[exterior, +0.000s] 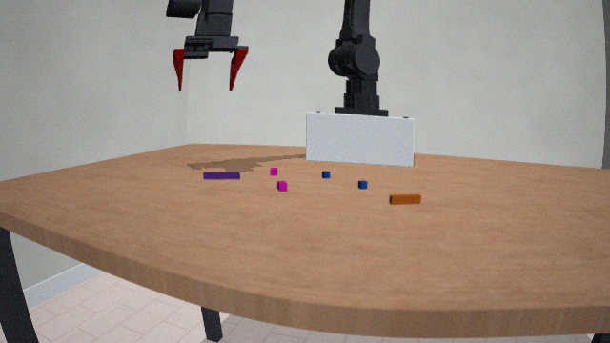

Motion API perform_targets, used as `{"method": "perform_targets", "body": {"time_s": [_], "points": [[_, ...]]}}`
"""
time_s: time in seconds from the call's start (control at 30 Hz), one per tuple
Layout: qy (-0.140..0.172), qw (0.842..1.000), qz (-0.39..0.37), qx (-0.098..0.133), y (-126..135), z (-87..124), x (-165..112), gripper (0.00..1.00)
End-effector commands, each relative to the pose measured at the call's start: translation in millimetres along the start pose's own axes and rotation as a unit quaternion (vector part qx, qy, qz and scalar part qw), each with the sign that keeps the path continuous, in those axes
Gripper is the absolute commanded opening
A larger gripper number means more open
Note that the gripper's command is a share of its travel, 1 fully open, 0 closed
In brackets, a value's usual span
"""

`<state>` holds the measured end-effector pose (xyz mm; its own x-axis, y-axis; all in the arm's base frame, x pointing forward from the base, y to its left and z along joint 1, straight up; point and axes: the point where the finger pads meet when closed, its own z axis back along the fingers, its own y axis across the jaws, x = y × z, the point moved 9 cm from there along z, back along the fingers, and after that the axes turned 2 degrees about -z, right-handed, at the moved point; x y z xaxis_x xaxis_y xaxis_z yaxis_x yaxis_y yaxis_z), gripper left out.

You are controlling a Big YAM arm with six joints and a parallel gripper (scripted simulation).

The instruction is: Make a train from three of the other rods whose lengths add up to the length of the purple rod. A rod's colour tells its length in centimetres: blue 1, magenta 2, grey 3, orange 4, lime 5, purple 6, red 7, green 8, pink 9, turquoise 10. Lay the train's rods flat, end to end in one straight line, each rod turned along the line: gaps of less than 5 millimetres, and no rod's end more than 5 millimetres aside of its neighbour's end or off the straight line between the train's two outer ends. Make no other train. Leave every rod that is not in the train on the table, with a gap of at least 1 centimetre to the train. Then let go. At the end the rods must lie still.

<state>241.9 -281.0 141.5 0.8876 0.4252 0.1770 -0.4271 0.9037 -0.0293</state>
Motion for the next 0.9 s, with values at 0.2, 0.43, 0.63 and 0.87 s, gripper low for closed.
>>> {"method": "perform_targets", "body": {"time_s": [0.2, 0.43, 0.63, 0.87], "points": [[0.012, 0.996, -0.085, -0.002, 31.5, -15.6, 30.4, 1.00], [0.031, 0.988, -0.152, -0.002, 73.4, -34.2, 53.6, 1.00], [0.040, 0.984, -0.176, 0.002, 87.0, -43.4, 57.5, 1.00], [0.049, 0.975, -0.216, -0.005, 111.4, -51.4, 64.6, 1.00]]}}
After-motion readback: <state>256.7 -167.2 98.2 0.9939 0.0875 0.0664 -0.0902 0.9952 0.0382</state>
